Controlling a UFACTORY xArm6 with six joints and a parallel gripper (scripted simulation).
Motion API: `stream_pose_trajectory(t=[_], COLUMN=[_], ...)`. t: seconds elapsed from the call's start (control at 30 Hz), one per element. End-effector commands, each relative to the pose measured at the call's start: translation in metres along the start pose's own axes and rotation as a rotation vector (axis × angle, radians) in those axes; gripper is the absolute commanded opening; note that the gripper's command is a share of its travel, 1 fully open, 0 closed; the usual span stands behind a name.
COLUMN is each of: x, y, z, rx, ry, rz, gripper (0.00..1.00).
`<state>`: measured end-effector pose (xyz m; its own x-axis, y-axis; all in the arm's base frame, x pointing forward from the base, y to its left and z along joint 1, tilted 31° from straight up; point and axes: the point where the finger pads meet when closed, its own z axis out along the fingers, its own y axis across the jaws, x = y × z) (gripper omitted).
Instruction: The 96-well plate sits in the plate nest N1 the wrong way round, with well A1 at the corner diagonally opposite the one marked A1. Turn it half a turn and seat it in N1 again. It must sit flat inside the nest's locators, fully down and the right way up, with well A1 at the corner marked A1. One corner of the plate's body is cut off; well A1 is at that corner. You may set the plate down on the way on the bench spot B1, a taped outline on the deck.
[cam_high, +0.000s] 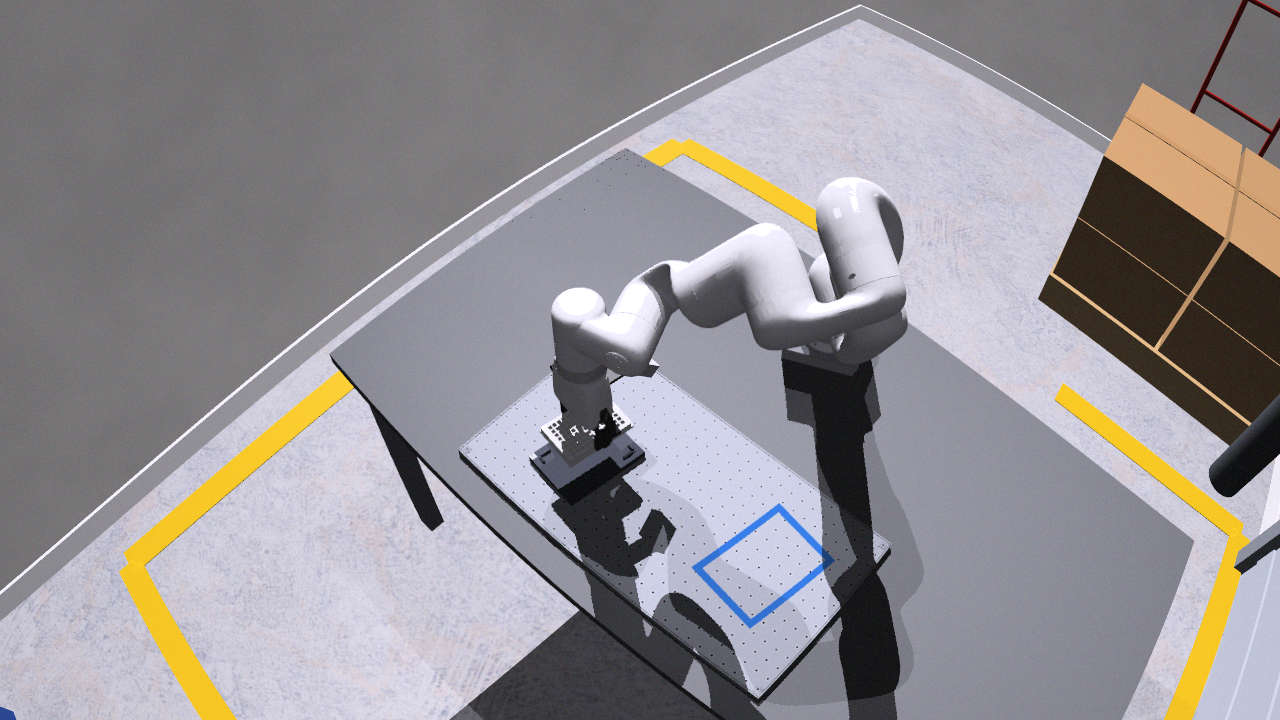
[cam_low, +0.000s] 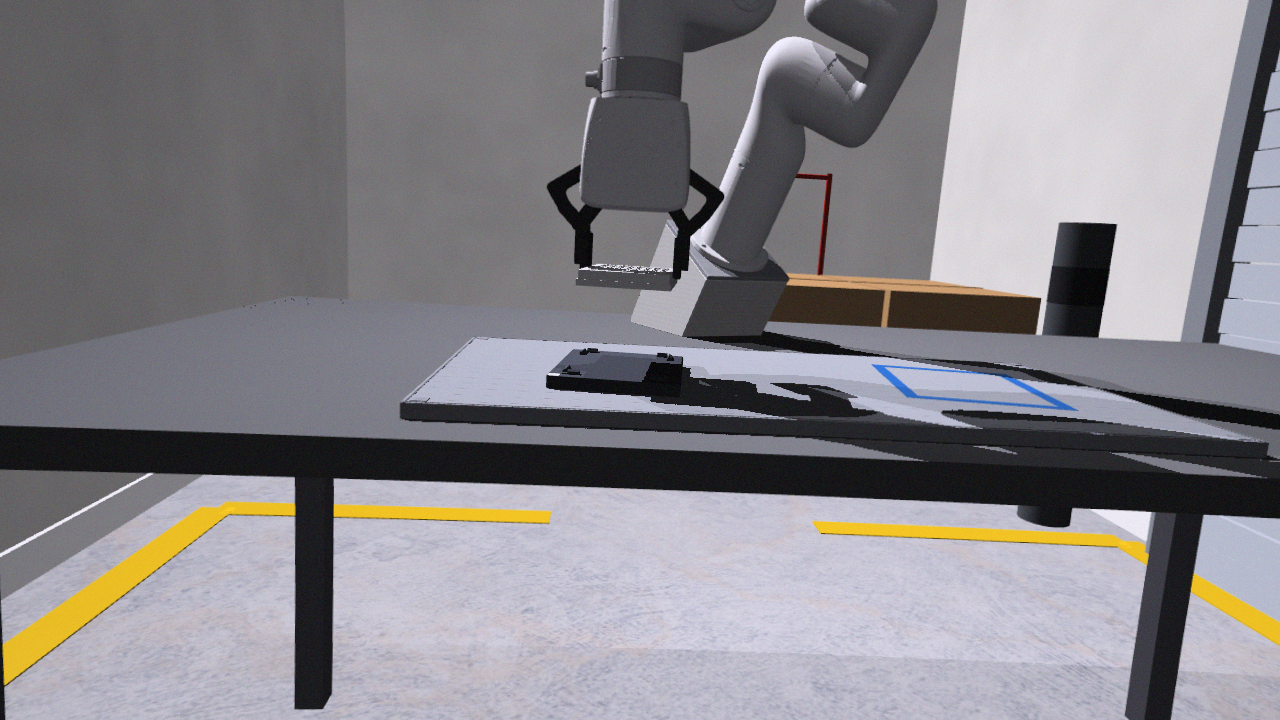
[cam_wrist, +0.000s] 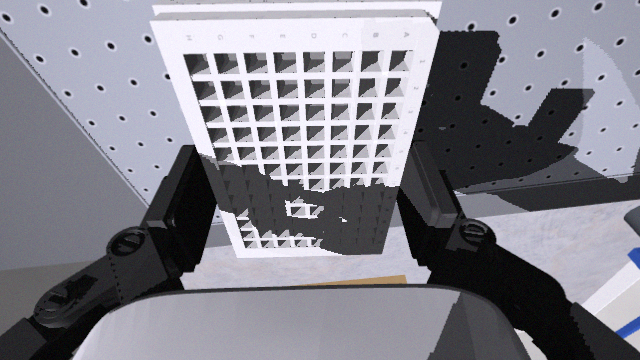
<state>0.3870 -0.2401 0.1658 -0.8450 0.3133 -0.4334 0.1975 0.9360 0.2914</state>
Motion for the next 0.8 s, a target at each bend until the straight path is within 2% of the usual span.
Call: stream_pose_trajectory(t=[0.0,0.07,0.77], x=[0.003,0.003,0.02], y=[0.015,0.015,0.076], z=[-0.001,-0.001,0.002], rx=[0.002,0.002,0.002], ry=[-0.003,-0.003,-0.003], rz=[0.017,0.017,0.017], gripper=[0.0,0.0,0.0])
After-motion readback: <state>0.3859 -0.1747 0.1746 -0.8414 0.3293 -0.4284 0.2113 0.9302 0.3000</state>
